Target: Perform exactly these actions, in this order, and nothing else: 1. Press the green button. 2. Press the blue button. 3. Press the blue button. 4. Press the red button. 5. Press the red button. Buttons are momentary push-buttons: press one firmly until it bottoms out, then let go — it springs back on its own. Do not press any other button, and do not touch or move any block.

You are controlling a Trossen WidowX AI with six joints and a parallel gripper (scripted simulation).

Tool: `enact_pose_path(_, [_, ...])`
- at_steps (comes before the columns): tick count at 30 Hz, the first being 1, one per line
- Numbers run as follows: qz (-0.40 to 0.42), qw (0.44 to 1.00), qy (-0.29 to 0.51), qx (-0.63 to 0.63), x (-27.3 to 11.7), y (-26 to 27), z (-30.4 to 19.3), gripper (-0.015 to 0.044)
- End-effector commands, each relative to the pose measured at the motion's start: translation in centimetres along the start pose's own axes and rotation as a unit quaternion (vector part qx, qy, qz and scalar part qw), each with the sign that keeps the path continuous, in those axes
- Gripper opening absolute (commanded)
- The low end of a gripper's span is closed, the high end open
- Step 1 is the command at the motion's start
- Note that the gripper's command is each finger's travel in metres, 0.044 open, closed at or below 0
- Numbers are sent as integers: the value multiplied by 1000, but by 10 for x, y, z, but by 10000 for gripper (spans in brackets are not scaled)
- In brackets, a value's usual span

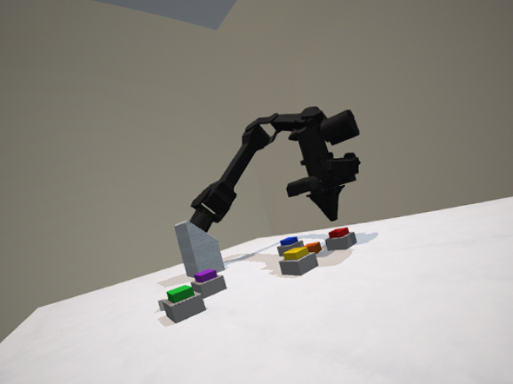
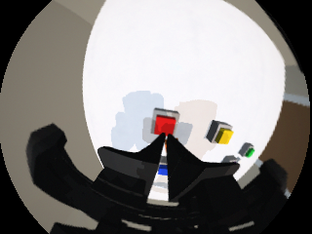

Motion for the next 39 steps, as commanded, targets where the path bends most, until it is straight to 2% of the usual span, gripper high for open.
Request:
enact_pose_path(1, [2, 1000, -3, -4, -1, 2, 2, 20])
enact_pose_path(20, [3, 1000, -4, -4, 30, 2, 2, 20])
enact_pose_path(39, [3, 1000, -4, -4, 31, 2, 2, 20])
Point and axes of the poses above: the point midway between the two fingers, 35 mm back from their tips, its own x axis out along the fingers, its own y axis across the jaws, z = x × y, the point moved 4 cm from there along -x, back along the fingers, and after that the axes turned 6 degrees about -x, right-handed, at the moved point
